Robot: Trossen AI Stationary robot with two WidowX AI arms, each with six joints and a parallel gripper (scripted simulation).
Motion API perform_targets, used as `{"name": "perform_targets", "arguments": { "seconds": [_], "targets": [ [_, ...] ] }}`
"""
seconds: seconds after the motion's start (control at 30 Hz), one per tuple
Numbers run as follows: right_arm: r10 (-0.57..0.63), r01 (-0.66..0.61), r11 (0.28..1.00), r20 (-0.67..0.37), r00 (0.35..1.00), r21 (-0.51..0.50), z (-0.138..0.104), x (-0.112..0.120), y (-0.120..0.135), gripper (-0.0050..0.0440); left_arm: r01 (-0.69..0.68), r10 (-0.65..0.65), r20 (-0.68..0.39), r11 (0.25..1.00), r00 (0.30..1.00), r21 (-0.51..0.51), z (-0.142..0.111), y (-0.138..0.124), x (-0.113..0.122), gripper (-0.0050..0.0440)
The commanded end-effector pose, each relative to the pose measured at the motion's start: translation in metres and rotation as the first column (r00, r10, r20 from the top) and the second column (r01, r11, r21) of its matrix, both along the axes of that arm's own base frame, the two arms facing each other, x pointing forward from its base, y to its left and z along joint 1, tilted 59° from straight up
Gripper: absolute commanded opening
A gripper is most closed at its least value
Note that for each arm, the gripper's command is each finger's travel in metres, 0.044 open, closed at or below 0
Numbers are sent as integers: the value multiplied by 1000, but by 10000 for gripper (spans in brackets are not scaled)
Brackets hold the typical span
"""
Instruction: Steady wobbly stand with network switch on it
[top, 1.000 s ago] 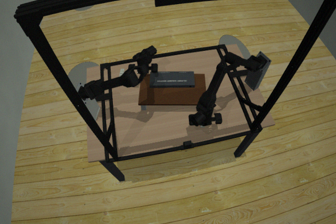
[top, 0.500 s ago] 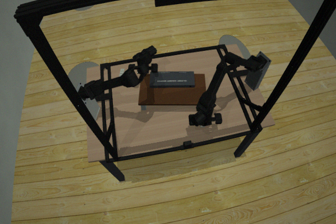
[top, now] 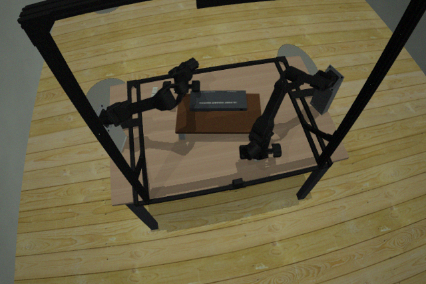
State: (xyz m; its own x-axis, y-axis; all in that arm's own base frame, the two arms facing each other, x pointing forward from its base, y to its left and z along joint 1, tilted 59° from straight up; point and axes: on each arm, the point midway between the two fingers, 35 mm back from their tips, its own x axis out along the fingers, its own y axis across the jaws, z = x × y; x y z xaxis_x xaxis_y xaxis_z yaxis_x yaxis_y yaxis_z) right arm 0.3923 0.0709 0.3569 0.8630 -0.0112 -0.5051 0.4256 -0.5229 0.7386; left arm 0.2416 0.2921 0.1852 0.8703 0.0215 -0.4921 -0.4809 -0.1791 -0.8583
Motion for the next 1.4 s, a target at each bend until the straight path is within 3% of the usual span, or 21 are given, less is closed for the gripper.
{"name": "perform_targets", "arguments": {
  "seconds": [0.0,1.2,1.23,1.37],
  "targets": [
    [-4,4,1000,-3,1000,0,-1,0,0,0,8,-8,-18,1000,1000,0,-7,0,5,0],
    [-3,3,1000,-3,1000,0,-1,0,0,0,8,-8,-18,1000,1000,0,-7,0,5,0],
    [139,-140,961,-21,990,-238,-32,50,-1,0,8,-8,-18,1000,1000,0,-7,0,5,0],
    [233,-230,883,-42,972,-409,-32,50,-1,0,8,-8,-18,1000,1000,0,-7,0,5,0]
  ]
}}
